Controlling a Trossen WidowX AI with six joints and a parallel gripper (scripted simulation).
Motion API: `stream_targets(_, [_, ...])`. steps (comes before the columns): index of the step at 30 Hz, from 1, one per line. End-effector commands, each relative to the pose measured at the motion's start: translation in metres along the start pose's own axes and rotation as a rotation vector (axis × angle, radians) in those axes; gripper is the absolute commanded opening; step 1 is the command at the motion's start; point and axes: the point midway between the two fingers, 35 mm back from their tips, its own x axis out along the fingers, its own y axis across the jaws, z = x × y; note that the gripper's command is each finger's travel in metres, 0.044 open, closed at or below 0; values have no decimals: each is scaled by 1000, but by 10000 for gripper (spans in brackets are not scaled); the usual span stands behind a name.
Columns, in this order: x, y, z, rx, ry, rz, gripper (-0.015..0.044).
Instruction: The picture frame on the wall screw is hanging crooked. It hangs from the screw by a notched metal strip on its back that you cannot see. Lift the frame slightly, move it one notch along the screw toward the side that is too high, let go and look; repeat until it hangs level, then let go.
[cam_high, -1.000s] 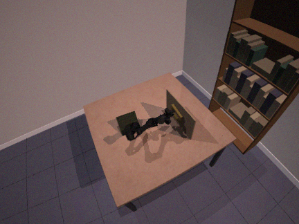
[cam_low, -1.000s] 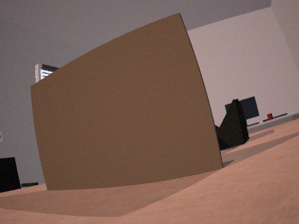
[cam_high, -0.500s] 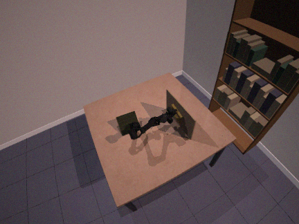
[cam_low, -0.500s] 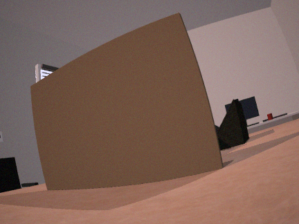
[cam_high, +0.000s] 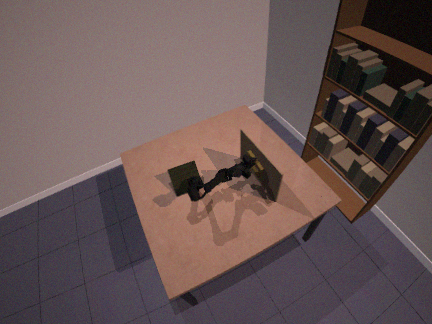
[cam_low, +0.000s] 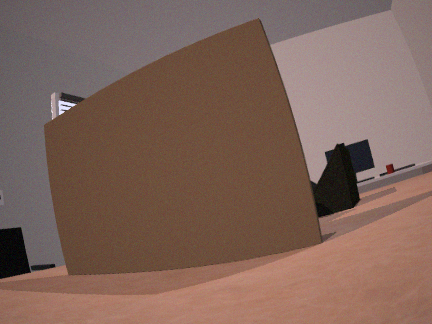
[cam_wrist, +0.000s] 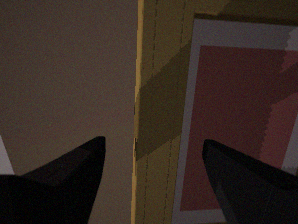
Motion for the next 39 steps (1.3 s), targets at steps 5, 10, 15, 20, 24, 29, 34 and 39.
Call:
stream_targets(5, [0, 1, 0, -6, 1, 4, 260])
stream_targets(10, [0, 1, 0, -6, 1, 4, 260])
stream_targets(15, [0, 1, 0, -6, 1, 4, 260])
stream_targets(20, [0, 1, 0, -6, 1, 4, 155])
stream_targets(24, [0, 1, 0, -6, 1, 4, 89])
stream_targets(29, [0, 1, 0, -6, 1, 4, 56])
stream_targets(34, [0, 1, 0, -6, 1, 4, 0])
stream_targets(39, [0, 1, 0, -6, 1, 4, 0])
